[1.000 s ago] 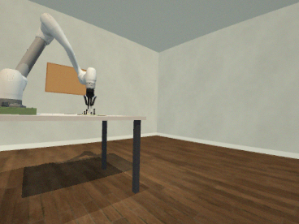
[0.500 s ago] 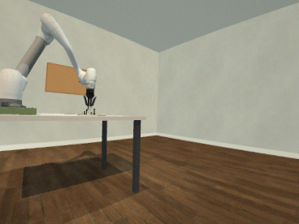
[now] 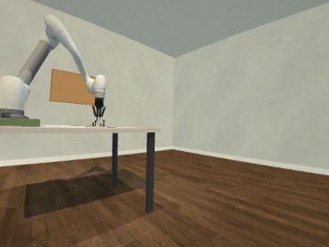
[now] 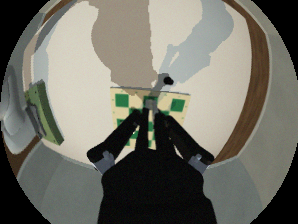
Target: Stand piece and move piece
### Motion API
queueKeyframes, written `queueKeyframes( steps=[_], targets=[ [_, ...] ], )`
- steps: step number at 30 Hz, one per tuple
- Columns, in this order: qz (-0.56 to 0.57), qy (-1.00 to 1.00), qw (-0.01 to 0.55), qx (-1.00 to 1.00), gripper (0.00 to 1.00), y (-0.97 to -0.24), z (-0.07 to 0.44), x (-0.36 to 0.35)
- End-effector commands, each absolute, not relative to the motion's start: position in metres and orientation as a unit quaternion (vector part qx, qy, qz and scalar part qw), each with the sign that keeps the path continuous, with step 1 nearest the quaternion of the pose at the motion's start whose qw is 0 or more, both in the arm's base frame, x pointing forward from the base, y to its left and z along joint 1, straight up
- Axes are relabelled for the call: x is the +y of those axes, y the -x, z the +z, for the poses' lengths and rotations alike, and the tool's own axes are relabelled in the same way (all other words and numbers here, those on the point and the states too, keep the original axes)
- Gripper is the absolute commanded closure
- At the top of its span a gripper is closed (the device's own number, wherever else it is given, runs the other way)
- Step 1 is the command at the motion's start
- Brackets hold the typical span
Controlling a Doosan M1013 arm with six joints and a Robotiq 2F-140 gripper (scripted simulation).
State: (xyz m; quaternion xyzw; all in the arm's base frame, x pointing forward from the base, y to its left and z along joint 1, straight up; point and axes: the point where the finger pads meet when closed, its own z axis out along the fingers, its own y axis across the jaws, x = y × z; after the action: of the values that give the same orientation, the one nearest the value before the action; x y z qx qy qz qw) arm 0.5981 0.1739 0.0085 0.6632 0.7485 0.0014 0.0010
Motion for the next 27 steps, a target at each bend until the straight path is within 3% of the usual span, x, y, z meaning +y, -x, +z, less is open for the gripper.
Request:
queueKeyframes(
  steps=[1, 24, 27],
  targets=[
    [0.001, -0.663, 0.001, 0.748, 1.00, -0.5981, 0.0086, 0.1739],
    [0.001, -0.663, 0.001, 0.748, 1.00, -0.5981, 0.0086, 0.1739],
    [0.001, -0.663, 0.001, 0.748, 0.96, -0.5981, 0.0086, 0.1739]
  ],
)
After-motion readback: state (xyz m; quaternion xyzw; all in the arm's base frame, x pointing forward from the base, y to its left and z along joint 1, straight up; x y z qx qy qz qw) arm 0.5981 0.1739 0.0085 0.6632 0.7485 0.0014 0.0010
